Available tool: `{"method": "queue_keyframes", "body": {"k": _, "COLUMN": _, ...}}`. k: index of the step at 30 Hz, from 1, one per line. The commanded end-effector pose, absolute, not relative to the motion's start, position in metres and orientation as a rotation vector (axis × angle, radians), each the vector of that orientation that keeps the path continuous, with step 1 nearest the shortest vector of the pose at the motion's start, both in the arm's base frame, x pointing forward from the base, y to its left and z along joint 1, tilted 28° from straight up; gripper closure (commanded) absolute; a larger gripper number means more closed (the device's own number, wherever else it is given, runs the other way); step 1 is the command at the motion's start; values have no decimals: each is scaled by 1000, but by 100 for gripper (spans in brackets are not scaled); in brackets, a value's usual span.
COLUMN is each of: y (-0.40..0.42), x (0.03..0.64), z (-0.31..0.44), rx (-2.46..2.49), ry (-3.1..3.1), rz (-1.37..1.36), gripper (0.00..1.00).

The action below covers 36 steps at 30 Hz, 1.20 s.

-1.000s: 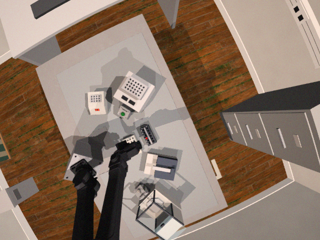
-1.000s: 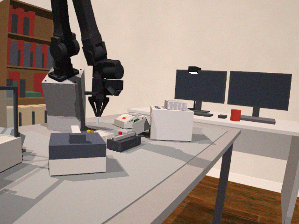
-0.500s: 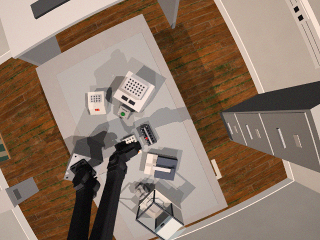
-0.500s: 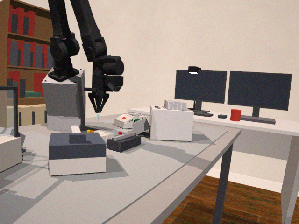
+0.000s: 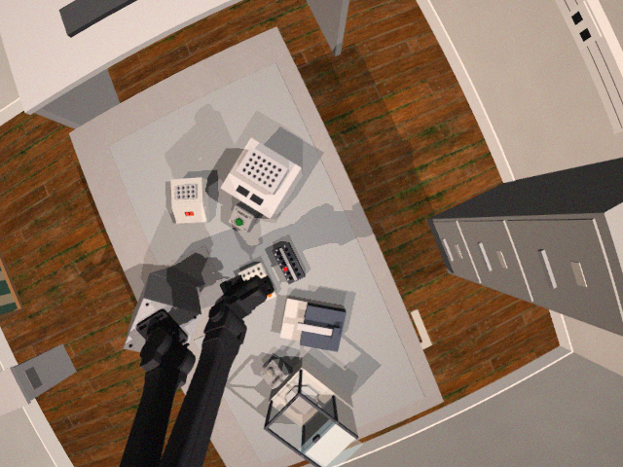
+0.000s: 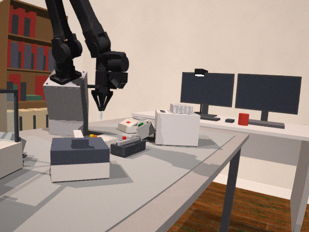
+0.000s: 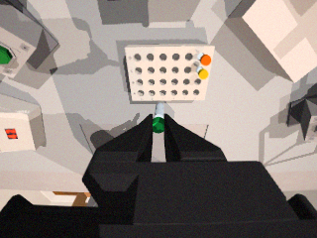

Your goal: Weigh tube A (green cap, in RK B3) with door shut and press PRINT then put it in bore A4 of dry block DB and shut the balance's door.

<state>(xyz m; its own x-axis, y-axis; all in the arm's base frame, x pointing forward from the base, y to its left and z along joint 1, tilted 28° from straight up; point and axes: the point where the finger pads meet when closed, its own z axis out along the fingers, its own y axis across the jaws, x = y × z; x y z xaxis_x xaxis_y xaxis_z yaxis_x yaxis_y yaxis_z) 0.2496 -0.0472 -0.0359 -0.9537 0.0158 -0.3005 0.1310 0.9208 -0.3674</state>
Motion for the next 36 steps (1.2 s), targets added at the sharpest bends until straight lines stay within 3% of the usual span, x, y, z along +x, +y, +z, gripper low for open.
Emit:
{"method": "queue_keyframes", "body": {"k": 1, "y": -41, "x": 261, "z": -25, "rx": 125, "ry": 2755, "rz": -550, "gripper": 91}}
{"method": "queue_keyframes", "body": {"k": 36, "y": -19, "x": 251, "z": 26, "rx": 130, "ry": 2745, "rz": -540, "gripper": 91}}
